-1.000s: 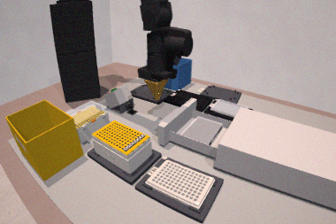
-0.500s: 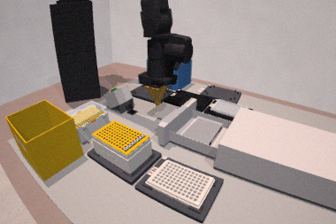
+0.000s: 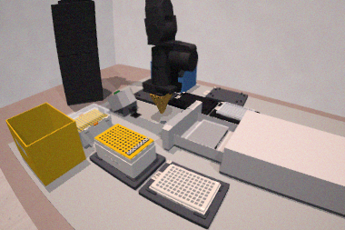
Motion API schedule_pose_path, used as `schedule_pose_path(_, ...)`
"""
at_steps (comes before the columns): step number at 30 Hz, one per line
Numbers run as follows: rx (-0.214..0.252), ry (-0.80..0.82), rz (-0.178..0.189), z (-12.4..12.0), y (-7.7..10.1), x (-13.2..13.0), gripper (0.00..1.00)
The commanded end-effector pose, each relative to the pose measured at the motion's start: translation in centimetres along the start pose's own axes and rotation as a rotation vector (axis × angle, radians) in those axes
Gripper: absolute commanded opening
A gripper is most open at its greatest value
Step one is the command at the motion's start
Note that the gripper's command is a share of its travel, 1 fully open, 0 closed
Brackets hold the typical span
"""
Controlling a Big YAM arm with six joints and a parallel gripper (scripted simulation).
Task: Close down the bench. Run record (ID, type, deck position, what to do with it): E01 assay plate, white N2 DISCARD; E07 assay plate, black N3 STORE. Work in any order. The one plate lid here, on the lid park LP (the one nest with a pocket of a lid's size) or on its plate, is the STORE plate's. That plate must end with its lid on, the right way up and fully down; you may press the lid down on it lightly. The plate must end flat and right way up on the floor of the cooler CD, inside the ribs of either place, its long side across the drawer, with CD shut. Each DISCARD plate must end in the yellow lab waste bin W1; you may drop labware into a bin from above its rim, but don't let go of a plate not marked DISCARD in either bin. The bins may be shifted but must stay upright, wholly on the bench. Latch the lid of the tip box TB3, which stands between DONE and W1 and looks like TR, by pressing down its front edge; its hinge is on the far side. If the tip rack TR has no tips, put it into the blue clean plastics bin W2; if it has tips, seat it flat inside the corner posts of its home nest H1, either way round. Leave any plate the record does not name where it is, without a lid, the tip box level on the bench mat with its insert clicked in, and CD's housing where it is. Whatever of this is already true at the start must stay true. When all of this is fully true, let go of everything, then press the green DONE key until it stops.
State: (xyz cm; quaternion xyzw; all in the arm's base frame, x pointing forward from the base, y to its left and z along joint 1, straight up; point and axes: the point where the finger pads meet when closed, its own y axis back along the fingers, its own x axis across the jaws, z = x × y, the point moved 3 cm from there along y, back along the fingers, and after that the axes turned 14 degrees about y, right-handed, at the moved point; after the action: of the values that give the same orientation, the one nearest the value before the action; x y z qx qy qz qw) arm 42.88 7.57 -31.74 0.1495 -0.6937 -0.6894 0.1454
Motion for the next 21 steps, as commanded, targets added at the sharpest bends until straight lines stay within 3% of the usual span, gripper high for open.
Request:
schedule_pose_path(1, 0.001, -0.014, -0.02, -0.1, -0.5, -0.9, 0.0)
schedule_pose_path(13, 0.0, -0.014, -0.016, -0.1, -2.0, -0.8, 0.0)
schedule_pose_path(15, 0.002, -0.004, -0.02, -0.2, -1.1, -1.0, 0.0)
schedule_pose_path(21, 0.002, -0.004, -0.02, -0.2, -1.1, -1.0, 0.0)
